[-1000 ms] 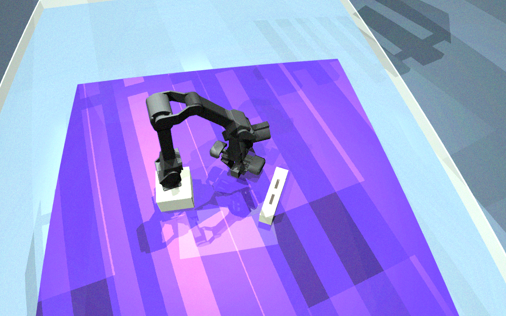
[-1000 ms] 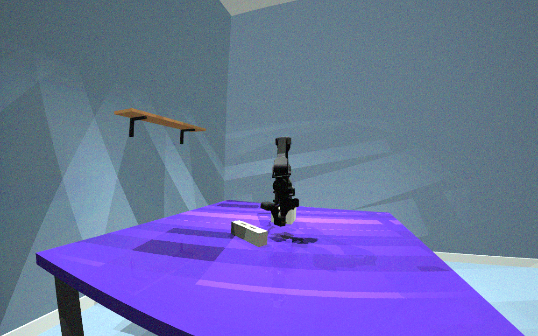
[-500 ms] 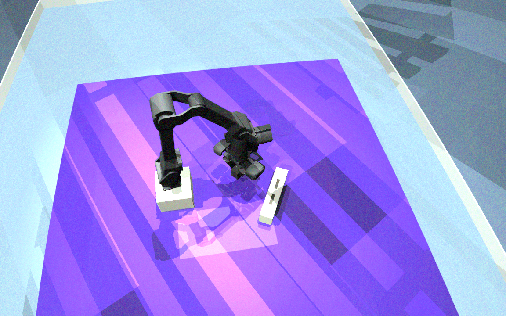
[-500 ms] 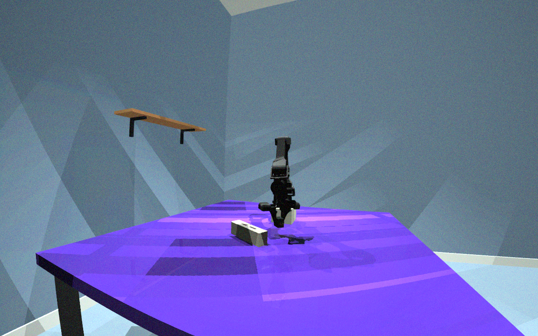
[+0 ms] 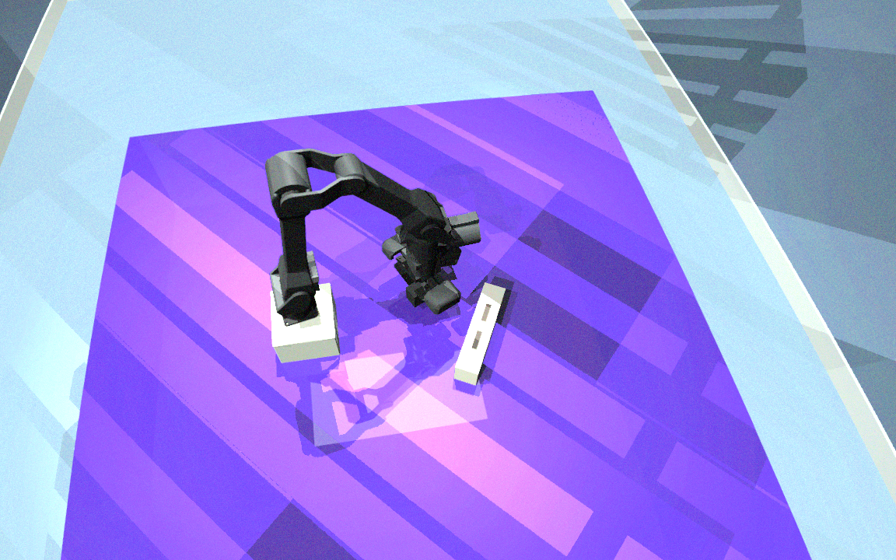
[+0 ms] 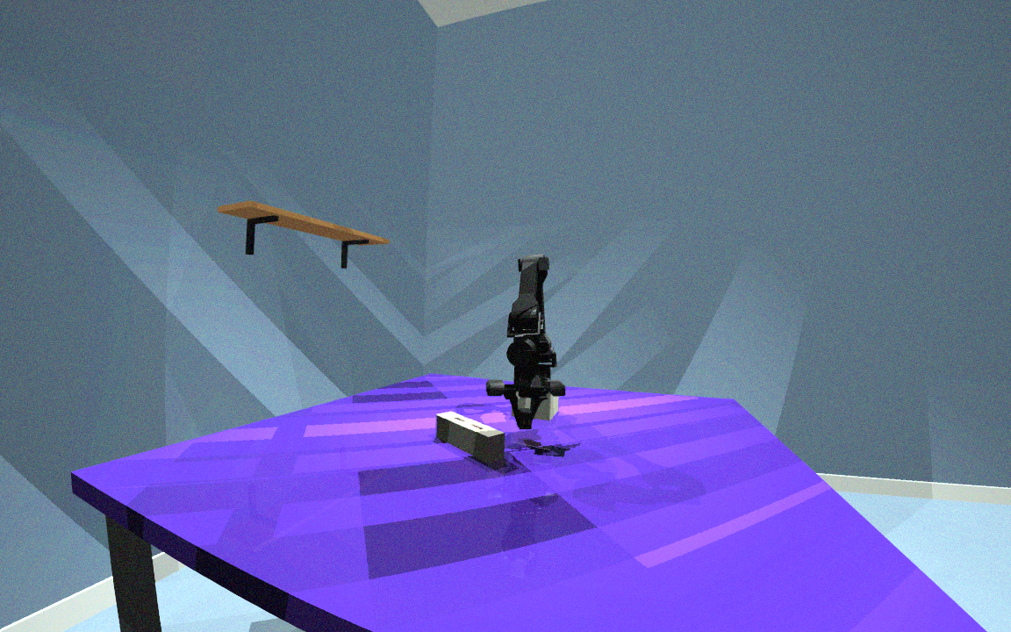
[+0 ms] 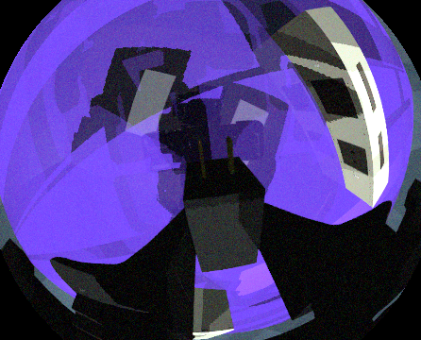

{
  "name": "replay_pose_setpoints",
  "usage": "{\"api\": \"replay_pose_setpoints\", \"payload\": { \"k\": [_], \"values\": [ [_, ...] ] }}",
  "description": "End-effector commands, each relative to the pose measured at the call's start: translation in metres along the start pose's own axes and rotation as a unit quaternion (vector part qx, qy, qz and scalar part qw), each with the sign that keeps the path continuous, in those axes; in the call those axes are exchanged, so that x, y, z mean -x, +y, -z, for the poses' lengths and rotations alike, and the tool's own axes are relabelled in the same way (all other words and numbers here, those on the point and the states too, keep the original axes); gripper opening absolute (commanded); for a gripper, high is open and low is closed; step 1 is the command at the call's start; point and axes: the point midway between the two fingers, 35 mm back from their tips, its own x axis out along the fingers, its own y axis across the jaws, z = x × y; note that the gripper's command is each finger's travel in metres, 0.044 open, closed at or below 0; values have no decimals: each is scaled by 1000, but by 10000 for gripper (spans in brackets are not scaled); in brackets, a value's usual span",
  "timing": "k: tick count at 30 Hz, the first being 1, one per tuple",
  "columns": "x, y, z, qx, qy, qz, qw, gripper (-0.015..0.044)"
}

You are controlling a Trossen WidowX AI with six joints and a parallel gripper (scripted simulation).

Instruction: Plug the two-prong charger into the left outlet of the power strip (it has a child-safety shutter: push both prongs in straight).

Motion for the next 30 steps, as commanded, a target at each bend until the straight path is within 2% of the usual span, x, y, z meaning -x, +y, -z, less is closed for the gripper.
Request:
{"api": "replay_pose_setpoints", "payload": {
  "k": [1,30],
  "values": [
    [-2,-2,-3,-41,-1,-4,999,0],
    [-13,-11,-6,-277,5,-17,961,0]
  ]
}}
